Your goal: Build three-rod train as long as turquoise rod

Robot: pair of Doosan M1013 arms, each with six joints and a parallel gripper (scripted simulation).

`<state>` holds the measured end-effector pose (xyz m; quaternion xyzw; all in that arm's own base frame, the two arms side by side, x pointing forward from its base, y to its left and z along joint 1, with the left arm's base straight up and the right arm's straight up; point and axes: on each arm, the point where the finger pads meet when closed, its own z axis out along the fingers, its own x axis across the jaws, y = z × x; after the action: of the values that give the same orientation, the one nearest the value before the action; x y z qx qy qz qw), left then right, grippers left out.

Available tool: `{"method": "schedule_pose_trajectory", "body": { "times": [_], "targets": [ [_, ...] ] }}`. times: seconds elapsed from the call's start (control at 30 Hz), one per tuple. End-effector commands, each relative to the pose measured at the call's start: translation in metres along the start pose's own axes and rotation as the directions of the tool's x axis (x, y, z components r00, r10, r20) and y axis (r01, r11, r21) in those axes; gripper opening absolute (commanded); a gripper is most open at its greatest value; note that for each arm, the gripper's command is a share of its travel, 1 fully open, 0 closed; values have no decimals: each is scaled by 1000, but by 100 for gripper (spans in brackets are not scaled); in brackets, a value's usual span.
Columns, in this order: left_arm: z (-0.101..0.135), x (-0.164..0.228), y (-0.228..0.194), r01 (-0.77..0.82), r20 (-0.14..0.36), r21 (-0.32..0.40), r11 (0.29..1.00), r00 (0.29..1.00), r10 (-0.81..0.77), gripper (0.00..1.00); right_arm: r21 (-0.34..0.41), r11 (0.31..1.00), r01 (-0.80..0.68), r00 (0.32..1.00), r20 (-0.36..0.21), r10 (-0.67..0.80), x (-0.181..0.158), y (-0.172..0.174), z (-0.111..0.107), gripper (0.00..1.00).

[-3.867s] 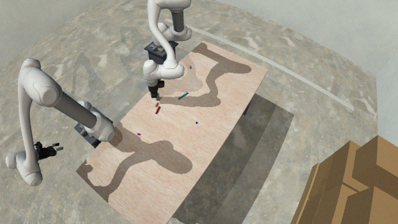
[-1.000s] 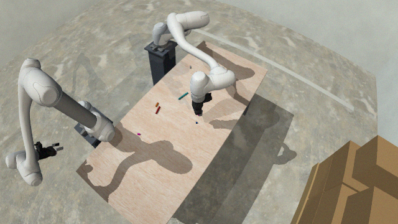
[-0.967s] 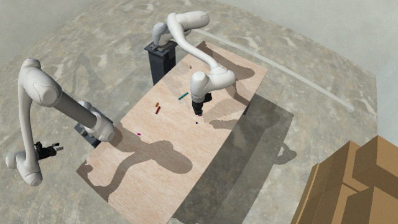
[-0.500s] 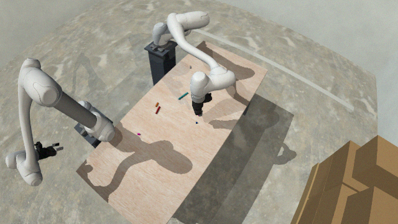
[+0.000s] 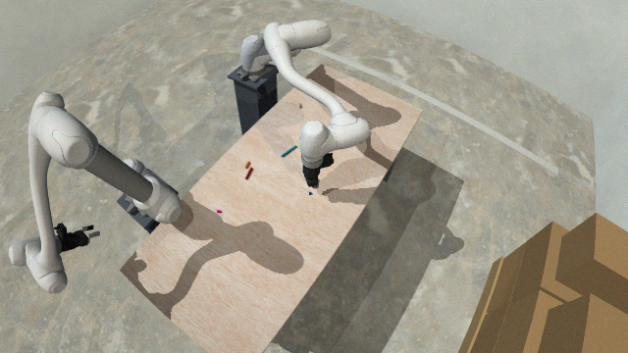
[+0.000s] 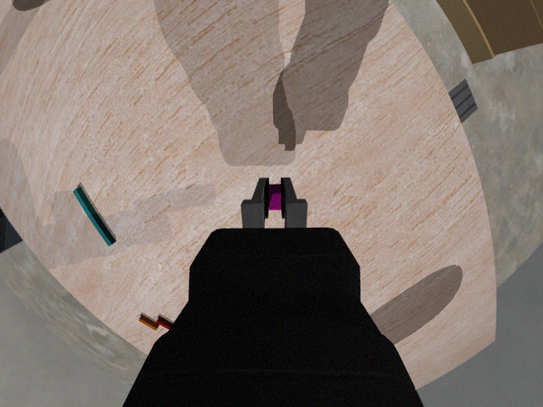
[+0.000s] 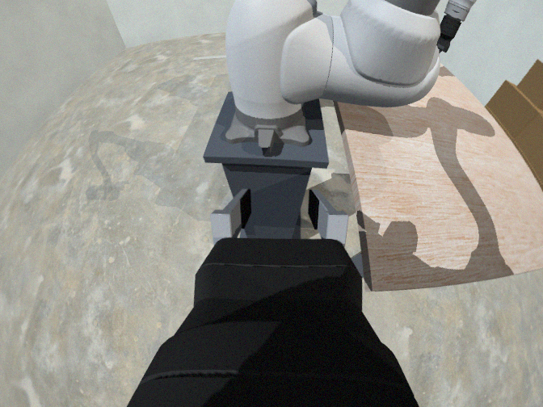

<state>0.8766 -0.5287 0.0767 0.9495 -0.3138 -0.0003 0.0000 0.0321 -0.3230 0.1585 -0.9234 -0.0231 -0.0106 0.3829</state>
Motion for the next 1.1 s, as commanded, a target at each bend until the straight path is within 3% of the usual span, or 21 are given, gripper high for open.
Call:
{"method": "schedule_pose_trajectory", "body": {
  "times": [0.0,0.4,1.07],
  "targets": [
    [10,1,0,0,-2,1,1000,1000,0,24,-1,1000,0,1000,0,0,0,0,0,100],
    [40,1,0,0,-2,1,1000,1000,0,24,-1,1000,0,1000,0,0,0,0,0,100],
    [42,1,0,0,-2,1,1000,1000,0,24,-1,1000,0,1000,0,0,0,0,0,100]
  ]
}}
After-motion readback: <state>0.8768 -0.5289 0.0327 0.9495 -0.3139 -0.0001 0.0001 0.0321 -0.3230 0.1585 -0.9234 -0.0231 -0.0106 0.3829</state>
